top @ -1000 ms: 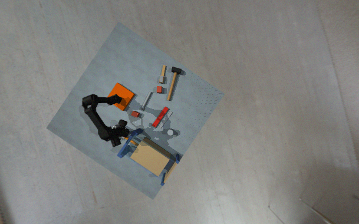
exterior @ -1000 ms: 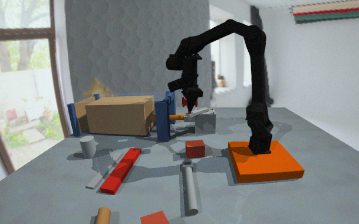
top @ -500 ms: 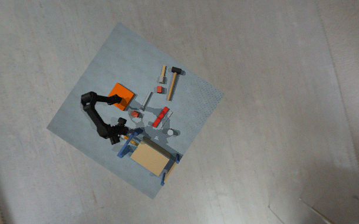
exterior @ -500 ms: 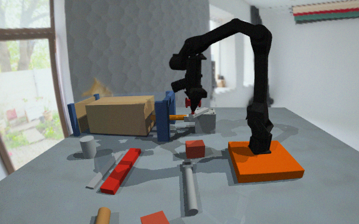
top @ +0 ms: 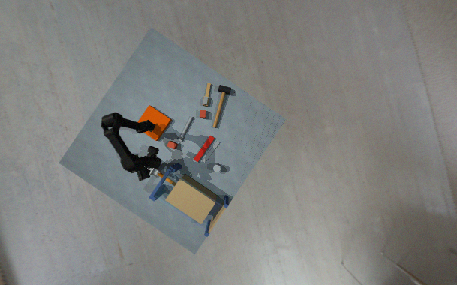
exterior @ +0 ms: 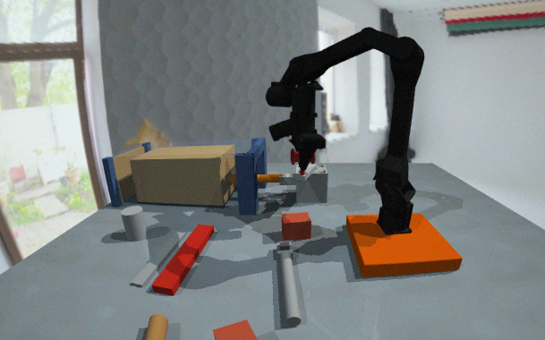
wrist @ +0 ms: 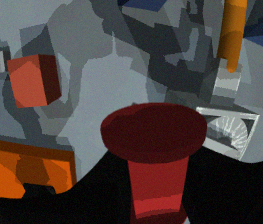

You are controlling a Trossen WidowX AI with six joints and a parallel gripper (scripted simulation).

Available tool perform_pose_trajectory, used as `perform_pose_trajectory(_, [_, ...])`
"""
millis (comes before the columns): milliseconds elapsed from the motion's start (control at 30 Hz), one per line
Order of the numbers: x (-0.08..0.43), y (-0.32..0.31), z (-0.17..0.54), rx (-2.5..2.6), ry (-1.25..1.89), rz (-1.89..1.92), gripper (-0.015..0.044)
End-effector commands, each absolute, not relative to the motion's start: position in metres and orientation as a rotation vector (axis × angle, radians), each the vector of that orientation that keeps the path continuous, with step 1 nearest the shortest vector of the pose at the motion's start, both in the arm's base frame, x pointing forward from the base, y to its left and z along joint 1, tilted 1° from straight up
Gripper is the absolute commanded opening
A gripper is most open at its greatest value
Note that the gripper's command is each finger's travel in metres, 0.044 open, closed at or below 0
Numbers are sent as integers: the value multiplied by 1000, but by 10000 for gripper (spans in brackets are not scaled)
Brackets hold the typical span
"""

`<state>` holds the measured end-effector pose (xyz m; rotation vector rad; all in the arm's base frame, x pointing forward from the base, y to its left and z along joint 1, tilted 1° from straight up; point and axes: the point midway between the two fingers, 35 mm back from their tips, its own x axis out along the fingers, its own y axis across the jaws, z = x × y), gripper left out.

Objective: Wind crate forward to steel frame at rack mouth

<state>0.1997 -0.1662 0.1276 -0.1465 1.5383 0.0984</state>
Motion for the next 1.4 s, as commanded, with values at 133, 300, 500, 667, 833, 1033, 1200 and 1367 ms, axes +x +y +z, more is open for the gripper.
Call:
perform_pose_trajectory(133, [178,-162,125,-135,1569,102,0])
perform_pose_trajectory(300, [171,-161,125,-135,1570,102,0])
perform_pose_trajectory(500, [163,-161,125,-135,1570,102,0])
perform_pose_trajectory(667, [155,-162,125,-135,1571,102,0])
perform_pose_trajectory(833, [148,-163,125,-135,1572,102,0])
perform_pose_trajectory(1033, [140,-165,125,-135,1572,102,0])
perform_pose_trajectory(1200, [133,-167,125,-135,1573,102,0])
perform_pose_trajectory(1367, [127,-170,125,-136,1574,102,0])
